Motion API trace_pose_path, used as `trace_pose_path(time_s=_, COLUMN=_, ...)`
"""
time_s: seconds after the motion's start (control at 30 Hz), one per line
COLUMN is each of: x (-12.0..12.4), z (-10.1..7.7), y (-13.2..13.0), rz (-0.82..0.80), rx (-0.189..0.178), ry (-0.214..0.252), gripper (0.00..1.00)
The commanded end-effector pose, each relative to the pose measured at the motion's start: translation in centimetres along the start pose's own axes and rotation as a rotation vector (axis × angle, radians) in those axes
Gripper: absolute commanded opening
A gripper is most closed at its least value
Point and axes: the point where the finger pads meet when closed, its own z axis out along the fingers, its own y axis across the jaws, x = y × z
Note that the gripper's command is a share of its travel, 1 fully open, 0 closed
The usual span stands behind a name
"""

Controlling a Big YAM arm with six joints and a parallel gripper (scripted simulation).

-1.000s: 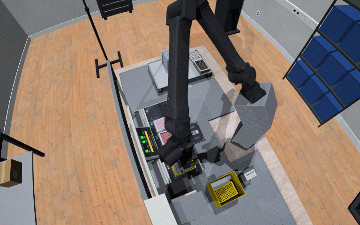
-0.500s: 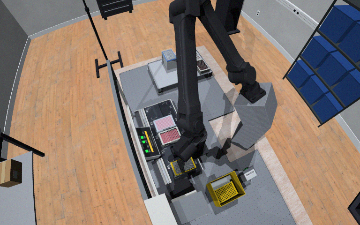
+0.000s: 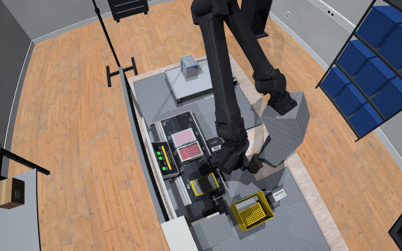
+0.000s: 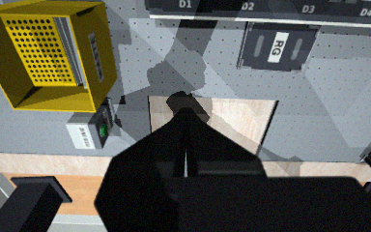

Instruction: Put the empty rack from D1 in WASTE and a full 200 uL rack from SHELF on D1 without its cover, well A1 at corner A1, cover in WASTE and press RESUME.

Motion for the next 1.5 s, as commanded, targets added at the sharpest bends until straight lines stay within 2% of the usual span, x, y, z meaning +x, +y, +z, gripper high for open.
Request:
trace_pose_path(time_s=0.0, x=0.4, z=-0.7, y=0.8, rz=0.040, rx=-0.018, ry=-0.042, gripper=0.00)
trace_pose_path(time_s=0.07, x=1.5, z=-0.6, y=0.8, rz=0.038, rx=-0.017, ry=-0.039, gripper=0.00)
trace_pose_path(time_s=0.13, x=1.5, z=-0.6, y=0.8, rz=0.038, rx=-0.017, ry=-0.039, gripper=0.00)
trace_pose_path(time_s=0.33, x=4.7, z=-0.1, y=1.0, rz=0.027, rx=-0.010, ry=-0.026, gripper=0.00)
trace_pose_path(time_s=0.4, x=4.7, z=-0.1, y=1.0, rz=0.027, rx=-0.010, ry=-0.026, gripper=0.00)
trace_pose_path(time_s=0.47, x=3.1, z=-0.3, y=1.2, rz=0.061, rx=-0.020, ry=-0.040, gripper=0.00)
trace_pose_path(time_s=0.53, x=3.0, z=-0.4, y=1.0, rz=0.068, rx=-0.021, ry=-0.042, gripper=0.00)
trace_pose_path(time_s=0.6, x=3.4, z=-0.5, y=2.6, rz=0.039, rx=-0.021, ry=-0.040, gripper=0.00)
trace_pose_path(time_s=0.7, x=3.6, z=-0.5, y=3.0, rz=0.032, rx=-0.016, ry=-0.033, gripper=0.00)
trace_pose_path(time_s=0.97, x=3.6, z=-0.5, y=6.9, rz=0.029, rx=-0.018, ry=-0.029, gripper=0.00)
trace_pose_path(time_s=1.03, x=3.6, z=-0.5, y=6.9, rz=0.029, rx=-0.017, ry=-0.030, gripper=0.00)
trace_pose_path(time_s=1.07, x=4.1, z=-0.1, y=5.6, rz=0.045, rx=-0.004, ry=-0.013, gripper=0.00)
trace_pose_path(time_s=1.13, x=4.0, z=-0.2, y=5.3, rz=0.055, rx=-0.005, ry=-0.015, gripper=0.00)
trace_pose_path(time_s=1.17, x=3.9, z=-0.3, y=5.6, rz=0.051, rx=-0.007, ry=-0.018, gripper=0.00)
trace_pose_path(time_s=1.2, x=3.6, z=-0.6, y=7.4, rz=0.031, rx=-0.017, ry=-0.030, gripper=0.00)
trace_pose_path(time_s=1.27, x=3.6, z=-0.6, y=7.4, rz=0.031, rx=-0.017, ry=-0.030, gripper=0.00)
trace_pose_path(time_s=1.47, x=3.5, z=-0.6, y=10.6, rz=0.031, rx=-0.020, ry=-0.029, gripper=0.00)
